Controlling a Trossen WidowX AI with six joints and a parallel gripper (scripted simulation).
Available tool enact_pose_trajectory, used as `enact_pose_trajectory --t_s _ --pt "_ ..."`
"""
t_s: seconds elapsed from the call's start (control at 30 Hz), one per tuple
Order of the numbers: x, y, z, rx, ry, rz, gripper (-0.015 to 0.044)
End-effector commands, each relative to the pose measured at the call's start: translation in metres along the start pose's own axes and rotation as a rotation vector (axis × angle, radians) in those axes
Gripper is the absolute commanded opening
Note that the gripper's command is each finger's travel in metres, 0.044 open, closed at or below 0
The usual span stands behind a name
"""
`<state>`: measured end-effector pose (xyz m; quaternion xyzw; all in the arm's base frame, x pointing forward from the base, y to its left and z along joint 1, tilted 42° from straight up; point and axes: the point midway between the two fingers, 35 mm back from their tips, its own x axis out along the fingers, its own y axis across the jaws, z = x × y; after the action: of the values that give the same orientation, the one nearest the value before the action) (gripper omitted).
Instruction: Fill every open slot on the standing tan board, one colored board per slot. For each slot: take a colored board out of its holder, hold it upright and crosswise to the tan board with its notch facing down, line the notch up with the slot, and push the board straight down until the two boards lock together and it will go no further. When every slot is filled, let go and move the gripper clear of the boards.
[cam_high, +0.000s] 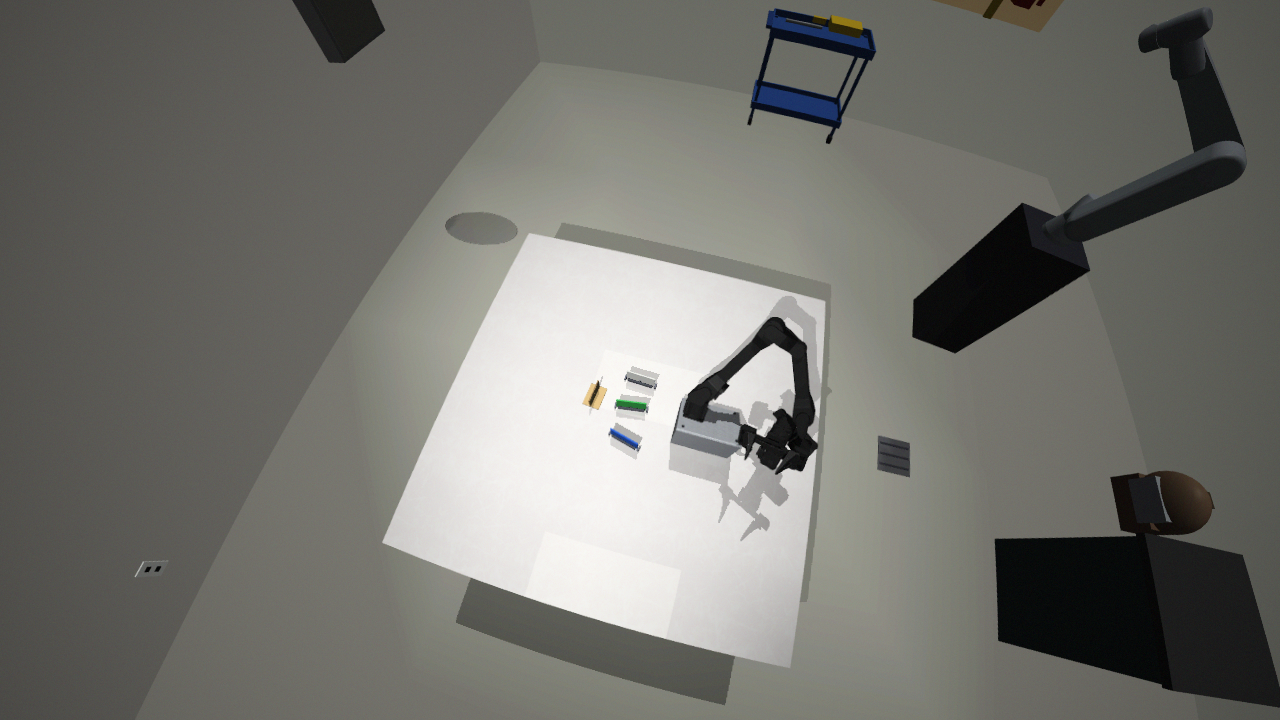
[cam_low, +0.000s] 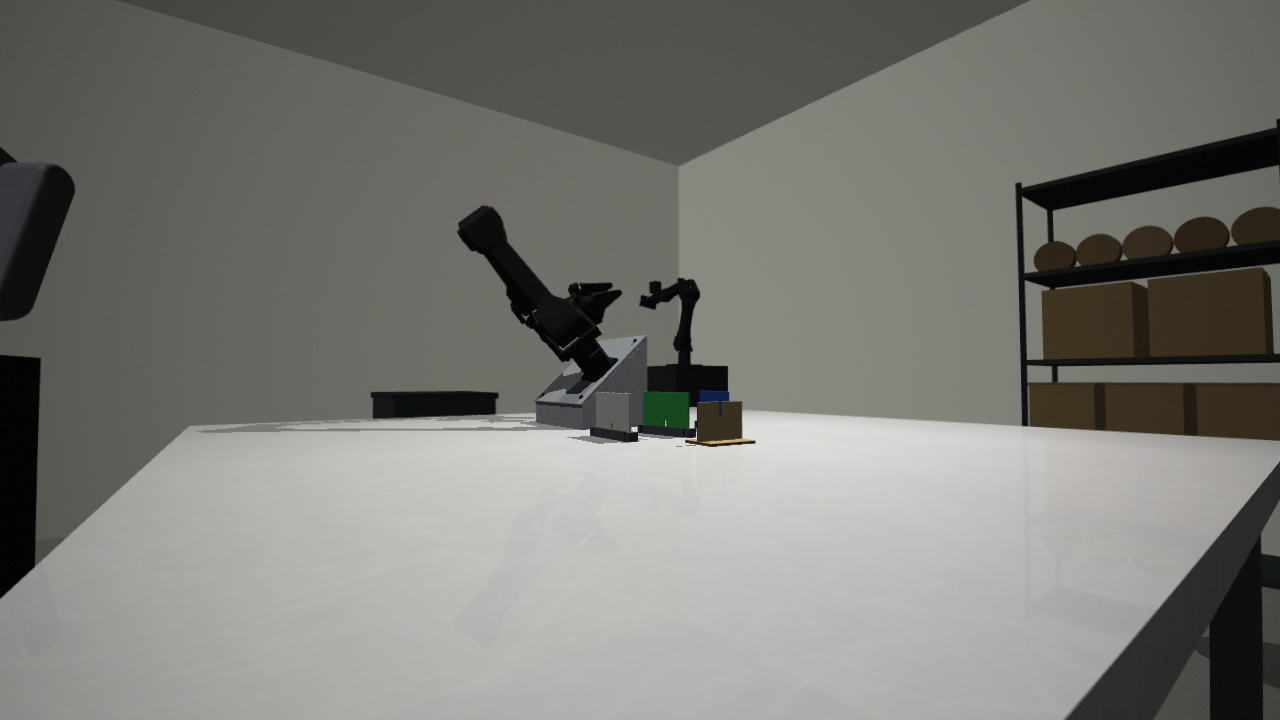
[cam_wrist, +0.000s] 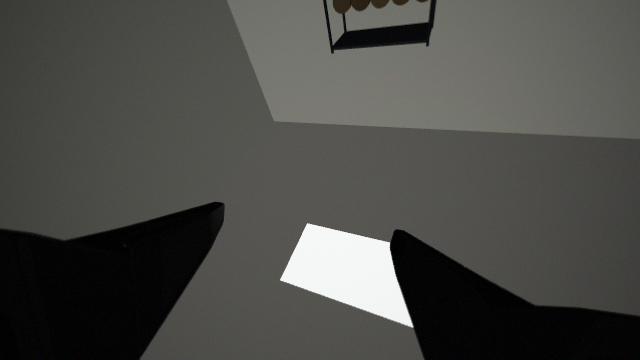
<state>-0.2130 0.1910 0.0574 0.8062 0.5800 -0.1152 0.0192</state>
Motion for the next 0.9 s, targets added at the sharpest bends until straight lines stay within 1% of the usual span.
enact_pose_trajectory --t_s 0.0,0.07,0.23,0.27,0.3,0.37,0.4,0.63,0.7,0.87 --pt "0.001 0.001 0.000 -0.002 -0.006 0.009 0.0374" --pt "0.011 0.011 0.003 -0.009 -0.055 0.082 0.0321" --pt "0.060 0.053 -0.012 0.246 -0.074 0.369 0.0190" --pt "0.068 0.062 -0.015 0.299 -0.070 0.426 0.0181" --pt "0.075 0.072 -0.018 0.352 -0.065 0.483 0.0181" --pt "0.076 0.078 -0.018 0.385 -0.072 0.511 0.0181" --pt "0.079 0.085 -0.019 0.426 -0.070 0.554 0.0181" --pt "0.107 0.153 -0.034 0.774 0.031 0.920 0.0181" --pt "0.109 0.160 -0.036 0.809 0.048 0.958 0.0181" --pt "0.115 0.215 -0.046 1.065 0.208 1.235 0.0181"
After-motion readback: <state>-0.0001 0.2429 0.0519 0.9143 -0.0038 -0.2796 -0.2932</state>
